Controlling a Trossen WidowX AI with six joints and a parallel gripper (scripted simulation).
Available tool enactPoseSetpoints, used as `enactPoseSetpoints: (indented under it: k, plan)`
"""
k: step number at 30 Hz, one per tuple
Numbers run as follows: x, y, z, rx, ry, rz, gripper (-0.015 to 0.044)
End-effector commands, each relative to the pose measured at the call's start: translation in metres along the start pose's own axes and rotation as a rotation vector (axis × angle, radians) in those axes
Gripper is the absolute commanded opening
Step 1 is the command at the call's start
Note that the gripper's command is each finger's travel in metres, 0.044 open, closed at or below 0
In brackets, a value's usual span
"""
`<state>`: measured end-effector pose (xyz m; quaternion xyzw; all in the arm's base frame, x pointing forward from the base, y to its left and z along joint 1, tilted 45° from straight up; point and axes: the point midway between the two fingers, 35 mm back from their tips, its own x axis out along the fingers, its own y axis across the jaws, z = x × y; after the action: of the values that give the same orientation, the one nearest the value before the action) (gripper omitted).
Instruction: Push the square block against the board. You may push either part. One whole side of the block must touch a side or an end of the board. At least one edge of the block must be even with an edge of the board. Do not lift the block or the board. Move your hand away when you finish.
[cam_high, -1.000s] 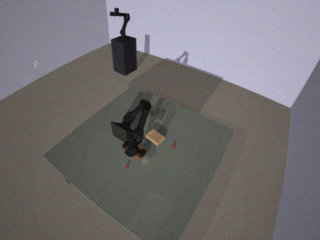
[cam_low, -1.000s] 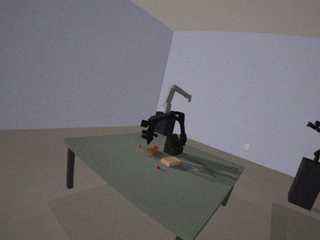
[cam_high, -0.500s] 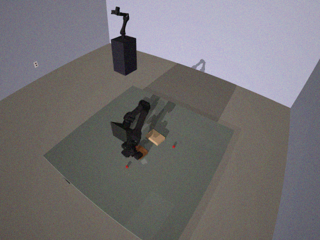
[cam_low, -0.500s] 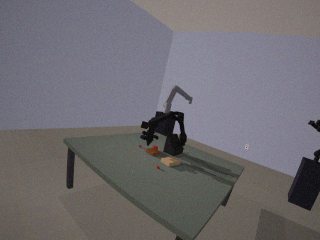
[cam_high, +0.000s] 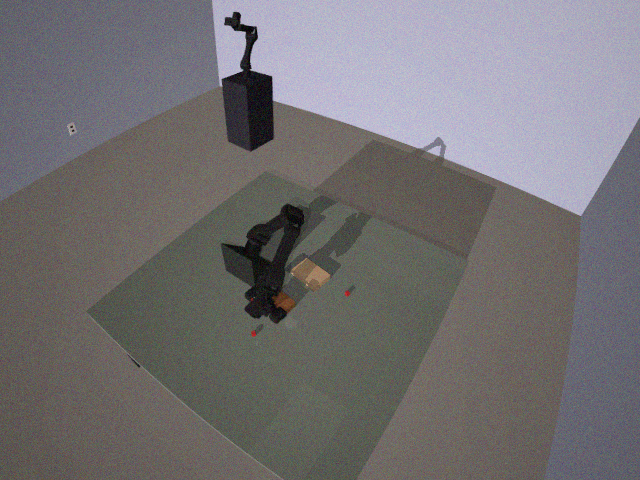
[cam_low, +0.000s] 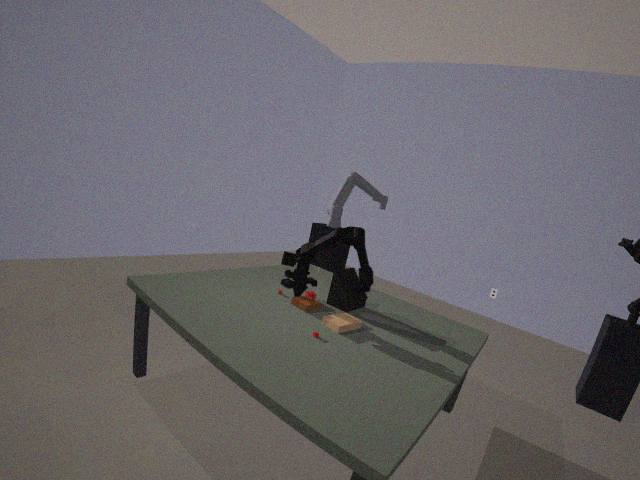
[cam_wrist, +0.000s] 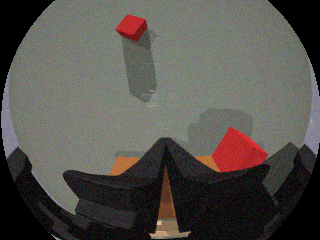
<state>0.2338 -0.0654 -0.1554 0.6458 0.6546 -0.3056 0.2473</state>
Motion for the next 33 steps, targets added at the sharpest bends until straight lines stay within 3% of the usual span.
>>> enactPoseSetpoints:
  k: [1, 33]
  plan:
    - [0.000, 0.001, -0.007, 0.001, 0.002, 0.004, 0.0000]
    - [-0.001, 0.006, -0.053, 0.003, 0.001, 0.005, 0.0000]
